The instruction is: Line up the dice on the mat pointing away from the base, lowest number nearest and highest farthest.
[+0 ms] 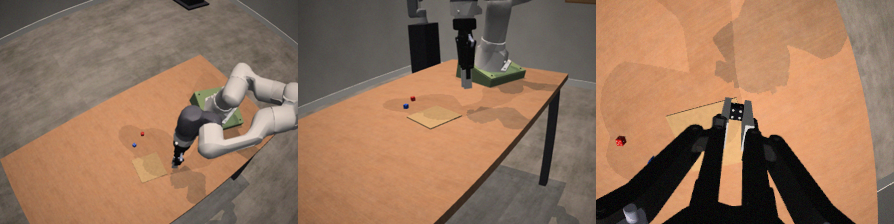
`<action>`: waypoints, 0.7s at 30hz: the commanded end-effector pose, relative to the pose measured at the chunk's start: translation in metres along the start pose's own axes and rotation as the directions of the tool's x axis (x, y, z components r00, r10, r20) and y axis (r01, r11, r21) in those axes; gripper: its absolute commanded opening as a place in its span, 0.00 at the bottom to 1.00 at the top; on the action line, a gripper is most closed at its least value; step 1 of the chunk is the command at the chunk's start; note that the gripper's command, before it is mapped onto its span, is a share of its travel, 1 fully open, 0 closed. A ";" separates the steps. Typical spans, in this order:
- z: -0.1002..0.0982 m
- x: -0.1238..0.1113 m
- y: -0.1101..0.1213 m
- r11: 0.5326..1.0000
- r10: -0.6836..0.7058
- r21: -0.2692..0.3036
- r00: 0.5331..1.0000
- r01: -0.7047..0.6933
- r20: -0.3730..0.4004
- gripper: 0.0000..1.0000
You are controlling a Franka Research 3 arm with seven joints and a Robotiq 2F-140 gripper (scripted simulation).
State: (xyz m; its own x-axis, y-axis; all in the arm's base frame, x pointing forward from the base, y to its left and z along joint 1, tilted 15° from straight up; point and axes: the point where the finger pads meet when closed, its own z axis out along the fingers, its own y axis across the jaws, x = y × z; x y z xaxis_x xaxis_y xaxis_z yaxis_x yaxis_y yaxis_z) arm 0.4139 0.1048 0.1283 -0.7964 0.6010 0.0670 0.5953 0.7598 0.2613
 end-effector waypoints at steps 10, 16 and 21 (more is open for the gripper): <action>-0.001 -0.019 -0.021 0.981 -0.192 0.012 0.981 0.192 -0.019 0.07; -0.001 -0.024 -0.024 0.973 -0.229 0.012 0.973 0.229 -0.019 0.07; -0.001 -0.034 -0.032 0.948 -0.317 0.011 0.948 0.317 -0.021 0.07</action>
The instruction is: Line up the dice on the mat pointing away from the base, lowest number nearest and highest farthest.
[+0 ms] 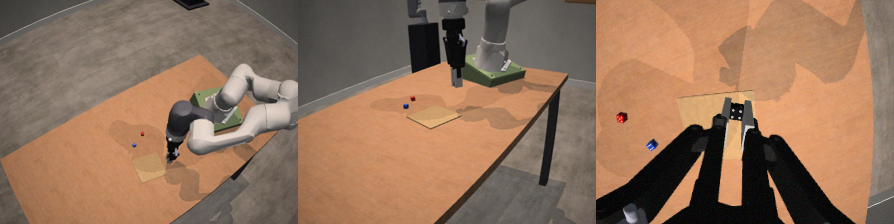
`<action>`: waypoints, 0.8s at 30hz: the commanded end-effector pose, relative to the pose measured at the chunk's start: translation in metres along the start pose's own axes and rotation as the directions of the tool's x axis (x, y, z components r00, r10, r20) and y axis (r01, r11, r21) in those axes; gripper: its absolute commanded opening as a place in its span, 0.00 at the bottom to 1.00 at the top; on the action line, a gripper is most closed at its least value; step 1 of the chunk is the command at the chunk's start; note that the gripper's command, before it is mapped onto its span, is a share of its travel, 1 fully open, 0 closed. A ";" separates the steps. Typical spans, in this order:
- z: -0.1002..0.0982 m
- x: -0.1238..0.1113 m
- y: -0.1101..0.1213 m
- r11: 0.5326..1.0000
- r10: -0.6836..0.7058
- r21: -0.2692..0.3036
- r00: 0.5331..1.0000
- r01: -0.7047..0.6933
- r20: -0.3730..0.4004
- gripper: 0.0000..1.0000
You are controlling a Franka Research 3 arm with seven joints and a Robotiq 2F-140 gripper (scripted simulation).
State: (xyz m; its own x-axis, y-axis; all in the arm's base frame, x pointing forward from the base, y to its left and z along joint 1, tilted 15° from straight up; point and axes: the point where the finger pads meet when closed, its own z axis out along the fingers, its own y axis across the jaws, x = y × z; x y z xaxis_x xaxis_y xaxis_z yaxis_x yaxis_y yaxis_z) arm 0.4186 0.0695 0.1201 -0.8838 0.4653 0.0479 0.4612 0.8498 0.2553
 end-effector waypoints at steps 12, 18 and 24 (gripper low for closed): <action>-0.002 -0.020 -0.020 0.956 -0.292 0.001 0.956 0.292 0.006 0.07; -0.003 -0.030 -0.031 0.921 -0.389 0.000 0.921 0.389 0.007 0.07; -0.004 -0.037 -0.039 0.887 -0.461 -0.001 0.887 0.461 0.010 0.07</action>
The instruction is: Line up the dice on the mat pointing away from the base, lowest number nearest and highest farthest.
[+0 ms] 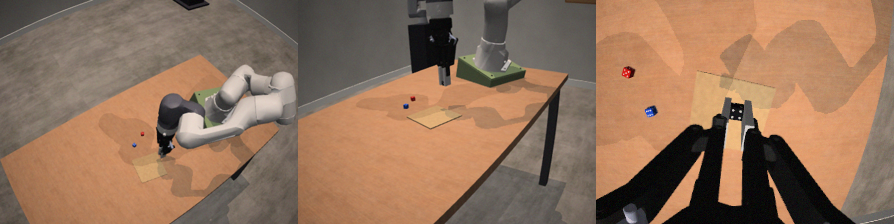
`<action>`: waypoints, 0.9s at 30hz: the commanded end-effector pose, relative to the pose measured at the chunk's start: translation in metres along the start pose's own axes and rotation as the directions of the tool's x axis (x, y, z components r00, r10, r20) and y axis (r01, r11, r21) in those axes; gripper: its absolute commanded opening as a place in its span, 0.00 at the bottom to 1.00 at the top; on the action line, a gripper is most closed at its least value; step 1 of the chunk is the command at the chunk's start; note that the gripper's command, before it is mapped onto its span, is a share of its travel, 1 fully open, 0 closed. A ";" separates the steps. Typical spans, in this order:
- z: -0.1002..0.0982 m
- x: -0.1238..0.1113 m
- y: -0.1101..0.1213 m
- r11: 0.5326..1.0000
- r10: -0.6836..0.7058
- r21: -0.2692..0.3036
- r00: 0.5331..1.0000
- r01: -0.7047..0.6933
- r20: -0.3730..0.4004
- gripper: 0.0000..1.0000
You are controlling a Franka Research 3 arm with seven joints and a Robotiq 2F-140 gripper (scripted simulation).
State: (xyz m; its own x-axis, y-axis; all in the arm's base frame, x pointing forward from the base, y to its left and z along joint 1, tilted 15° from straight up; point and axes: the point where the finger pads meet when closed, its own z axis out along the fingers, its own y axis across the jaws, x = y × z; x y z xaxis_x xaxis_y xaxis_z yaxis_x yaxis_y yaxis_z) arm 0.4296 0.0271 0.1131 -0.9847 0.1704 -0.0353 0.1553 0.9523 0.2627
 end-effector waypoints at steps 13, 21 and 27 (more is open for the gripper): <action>-0.002 -0.009 -0.017 0.973 -0.231 0.004 0.973 0.231 0.013 0.07; -0.002 -0.009 -0.017 0.973 -0.231 0.004 0.973 0.231 0.012 0.07; 0.008 -0.009 -0.018 0.973 -0.231 0.004 0.973 0.231 0.011 0.07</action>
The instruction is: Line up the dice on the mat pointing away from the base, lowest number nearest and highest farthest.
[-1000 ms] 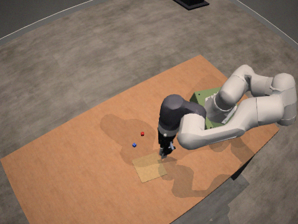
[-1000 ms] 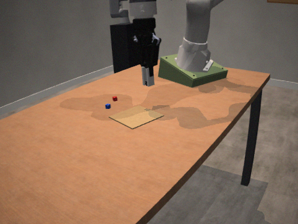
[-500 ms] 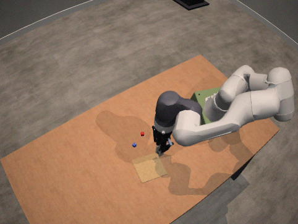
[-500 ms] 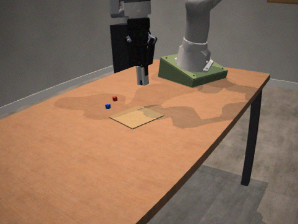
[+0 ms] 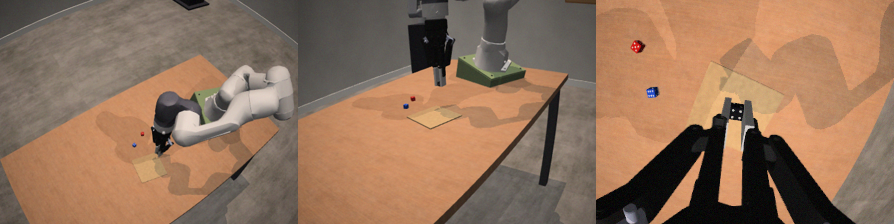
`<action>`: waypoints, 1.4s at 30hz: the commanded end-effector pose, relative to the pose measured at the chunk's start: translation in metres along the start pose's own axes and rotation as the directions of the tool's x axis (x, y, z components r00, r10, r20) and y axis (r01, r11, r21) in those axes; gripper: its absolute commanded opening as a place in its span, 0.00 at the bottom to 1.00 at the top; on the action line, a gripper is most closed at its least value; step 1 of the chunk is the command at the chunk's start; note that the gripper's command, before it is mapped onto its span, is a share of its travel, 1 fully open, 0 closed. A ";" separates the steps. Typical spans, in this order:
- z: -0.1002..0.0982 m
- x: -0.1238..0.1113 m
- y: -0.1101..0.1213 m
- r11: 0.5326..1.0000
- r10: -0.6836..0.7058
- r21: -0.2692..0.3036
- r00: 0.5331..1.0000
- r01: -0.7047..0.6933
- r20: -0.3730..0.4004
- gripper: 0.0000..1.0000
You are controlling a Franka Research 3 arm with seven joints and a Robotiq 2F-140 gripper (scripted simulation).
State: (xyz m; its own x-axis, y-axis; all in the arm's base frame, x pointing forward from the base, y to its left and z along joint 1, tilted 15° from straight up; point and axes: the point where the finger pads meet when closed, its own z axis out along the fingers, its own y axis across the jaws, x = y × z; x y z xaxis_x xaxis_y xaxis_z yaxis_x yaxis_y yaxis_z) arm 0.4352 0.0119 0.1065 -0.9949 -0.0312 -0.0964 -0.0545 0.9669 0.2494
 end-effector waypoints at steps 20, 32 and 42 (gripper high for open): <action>0.079 -0.002 -0.004 1.000 -0.022 0.004 1.000 0.022 0.004 0.07; 0.092 -0.002 -0.004 1.000 -0.022 0.004 1.000 0.022 0.004 0.07; 0.092 -0.002 -0.004 1.000 -0.022 0.004 1.000 0.022 0.004 0.07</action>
State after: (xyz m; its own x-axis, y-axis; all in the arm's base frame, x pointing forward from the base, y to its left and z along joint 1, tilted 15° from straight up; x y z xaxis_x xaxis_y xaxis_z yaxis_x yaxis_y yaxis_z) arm 0.4429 0.0322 0.0169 -0.9944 -0.0407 -0.0976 -0.0637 0.9673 0.2455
